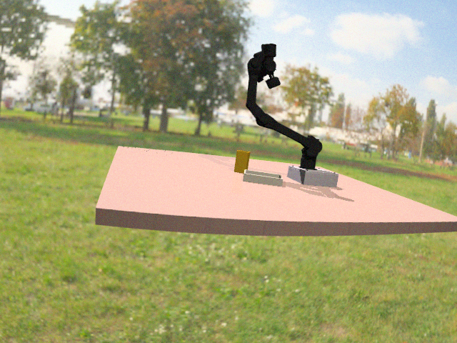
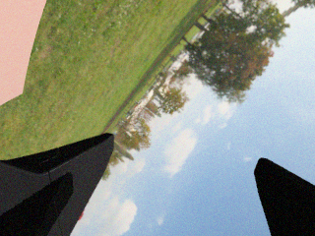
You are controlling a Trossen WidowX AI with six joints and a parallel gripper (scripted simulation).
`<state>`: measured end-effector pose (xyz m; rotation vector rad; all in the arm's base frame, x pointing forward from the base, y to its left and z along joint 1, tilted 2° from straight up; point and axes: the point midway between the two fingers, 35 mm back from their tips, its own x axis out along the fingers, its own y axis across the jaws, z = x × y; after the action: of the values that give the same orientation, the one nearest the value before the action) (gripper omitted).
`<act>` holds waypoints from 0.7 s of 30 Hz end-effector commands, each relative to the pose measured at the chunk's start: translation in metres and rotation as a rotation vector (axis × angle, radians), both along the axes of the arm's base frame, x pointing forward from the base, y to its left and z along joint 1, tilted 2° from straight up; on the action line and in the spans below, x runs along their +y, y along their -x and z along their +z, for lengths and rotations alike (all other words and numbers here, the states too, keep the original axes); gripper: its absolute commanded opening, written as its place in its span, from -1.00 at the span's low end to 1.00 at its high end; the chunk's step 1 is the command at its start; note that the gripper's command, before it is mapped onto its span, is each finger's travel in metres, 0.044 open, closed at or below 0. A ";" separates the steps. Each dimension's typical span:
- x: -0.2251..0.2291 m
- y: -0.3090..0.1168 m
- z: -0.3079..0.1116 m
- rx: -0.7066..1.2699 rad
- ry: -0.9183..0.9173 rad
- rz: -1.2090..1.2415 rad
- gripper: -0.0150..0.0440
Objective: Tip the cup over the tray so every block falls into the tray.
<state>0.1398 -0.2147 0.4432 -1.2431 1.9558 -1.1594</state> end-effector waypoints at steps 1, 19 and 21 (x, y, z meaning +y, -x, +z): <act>0.000 0.001 0.000 0.004 -0.001 -0.004 0.95; 0.053 0.170 0.012 -0.257 0.258 -0.694 1.00; 0.067 0.186 0.011 -0.289 0.307 -0.775 1.00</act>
<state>-0.0146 -0.1732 0.4563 -0.5508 2.1513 -1.7657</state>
